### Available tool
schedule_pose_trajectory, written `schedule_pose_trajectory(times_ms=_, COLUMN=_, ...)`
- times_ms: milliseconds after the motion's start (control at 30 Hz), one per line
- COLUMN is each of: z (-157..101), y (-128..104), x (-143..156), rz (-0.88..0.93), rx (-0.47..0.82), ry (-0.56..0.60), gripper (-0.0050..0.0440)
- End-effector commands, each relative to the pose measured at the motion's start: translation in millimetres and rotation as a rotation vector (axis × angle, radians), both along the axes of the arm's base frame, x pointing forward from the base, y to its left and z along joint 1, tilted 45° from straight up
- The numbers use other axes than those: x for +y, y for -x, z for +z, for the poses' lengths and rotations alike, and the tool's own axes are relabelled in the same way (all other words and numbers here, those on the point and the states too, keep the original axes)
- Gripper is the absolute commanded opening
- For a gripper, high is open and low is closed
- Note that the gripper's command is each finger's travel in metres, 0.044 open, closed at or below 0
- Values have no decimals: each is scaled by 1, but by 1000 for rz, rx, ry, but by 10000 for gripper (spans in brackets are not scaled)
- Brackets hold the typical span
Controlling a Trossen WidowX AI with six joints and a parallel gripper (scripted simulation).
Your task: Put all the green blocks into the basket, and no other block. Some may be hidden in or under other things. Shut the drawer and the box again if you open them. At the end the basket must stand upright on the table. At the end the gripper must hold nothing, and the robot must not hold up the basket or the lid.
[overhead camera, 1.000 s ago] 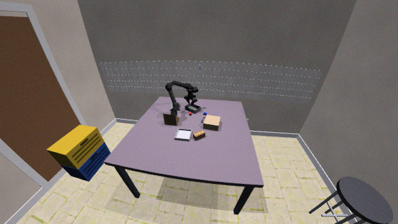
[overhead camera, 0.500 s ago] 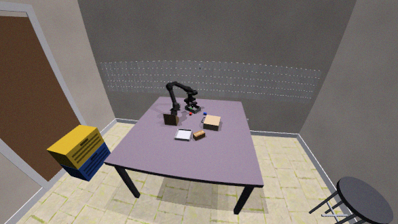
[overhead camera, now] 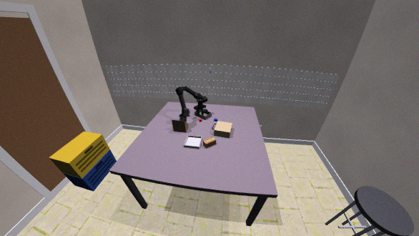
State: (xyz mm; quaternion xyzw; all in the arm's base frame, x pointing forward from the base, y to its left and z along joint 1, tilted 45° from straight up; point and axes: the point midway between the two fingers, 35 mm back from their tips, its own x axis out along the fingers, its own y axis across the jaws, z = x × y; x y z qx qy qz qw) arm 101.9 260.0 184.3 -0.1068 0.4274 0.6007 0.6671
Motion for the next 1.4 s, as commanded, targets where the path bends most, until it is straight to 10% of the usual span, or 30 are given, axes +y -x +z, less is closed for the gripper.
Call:
schedule_pose_trajectory(times_ms=0, z=-7, y=1, x=1, rz=-2, rx=12, ry=14, gripper=290)
schedule_pose_trajectory(times_ms=200, z=-7, y=1, x=1, rz=-2, rx=12, ry=14, gripper=290)
schedule_pose_trajectory(times_ms=233, z=-7, y=1, x=1, rz=-2, rx=12, ry=14, gripper=0)
schedule_pose_trajectory(times_ms=1367, z=45, y=-6, x=-51, rz=-2, rx=12, ry=14, gripper=0)
